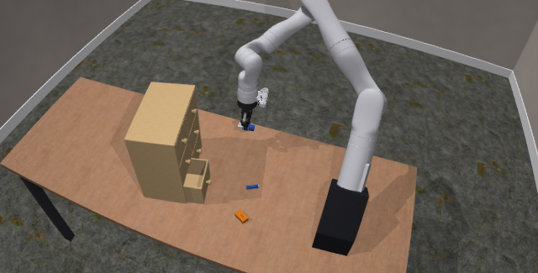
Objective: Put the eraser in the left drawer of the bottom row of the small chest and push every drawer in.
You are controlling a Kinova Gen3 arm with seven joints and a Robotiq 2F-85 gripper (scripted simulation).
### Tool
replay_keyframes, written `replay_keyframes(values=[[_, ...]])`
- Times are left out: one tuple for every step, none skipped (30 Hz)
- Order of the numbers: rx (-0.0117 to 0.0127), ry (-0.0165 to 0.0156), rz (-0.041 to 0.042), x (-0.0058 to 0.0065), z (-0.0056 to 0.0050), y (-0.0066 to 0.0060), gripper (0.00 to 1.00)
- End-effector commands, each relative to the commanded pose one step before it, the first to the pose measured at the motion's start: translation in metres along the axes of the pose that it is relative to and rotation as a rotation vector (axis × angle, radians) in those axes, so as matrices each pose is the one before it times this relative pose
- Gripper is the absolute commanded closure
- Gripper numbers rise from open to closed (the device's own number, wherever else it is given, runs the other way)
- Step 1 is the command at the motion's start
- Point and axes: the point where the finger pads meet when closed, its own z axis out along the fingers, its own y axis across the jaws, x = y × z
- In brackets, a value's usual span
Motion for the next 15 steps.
replay_keyframes(values=[[0.00152,0.00221,-0.02740,-0.00224,-0.00163,-0.00707,0.81],[-0.00012,0.00014,-0.00799,-0.00049,-0.00002,-0.00083,0.81],[-0.00011,0.00012,-0.00698,-0.00042,-0.00001,-0.00073,0.81],[-0.00010,0.00010,-0.00601,-0.00036,-0.00001,-0.00063,0.81],[-0.00008,0.00009,-0.00508,-0.00030,-0.00001,-0.00053,0.81],[-0.00007,0.00007,-0.00419,-0.00024,-0.00001,-0.00044,0.81],[0.00000,0.00000,0.00000,0.00000,0.00000,0.00000,0.81],[0.00000,0.00000,0.00000,0.00000,0.00000,0.00000,0.81],[-0.00056,0.00238,-0.00620,0.00138,0.00040,0.00047,0.81],[0.00003,-0.00033,-0.00215,-0.00040,-0.00007,-0.00041,0.81],[0.00006,-0.00041,-0.00138,-0.00040,-0.00008,-0.00036,0.81],[0.00001,-0.00011,-0.00116,-0.00016,-0.00003,-0.00019,0.81],[-0.00005,0.00019,-0.00105,0.00007,0.00003,-0.00002,0.81],[-0.00007,0.00027,-0.00076,0.00016,0.00005,0.00005,0.81],[-0.00005,0.00020,-0.00040,0.00012,0.00003,0.00005,0.81]])
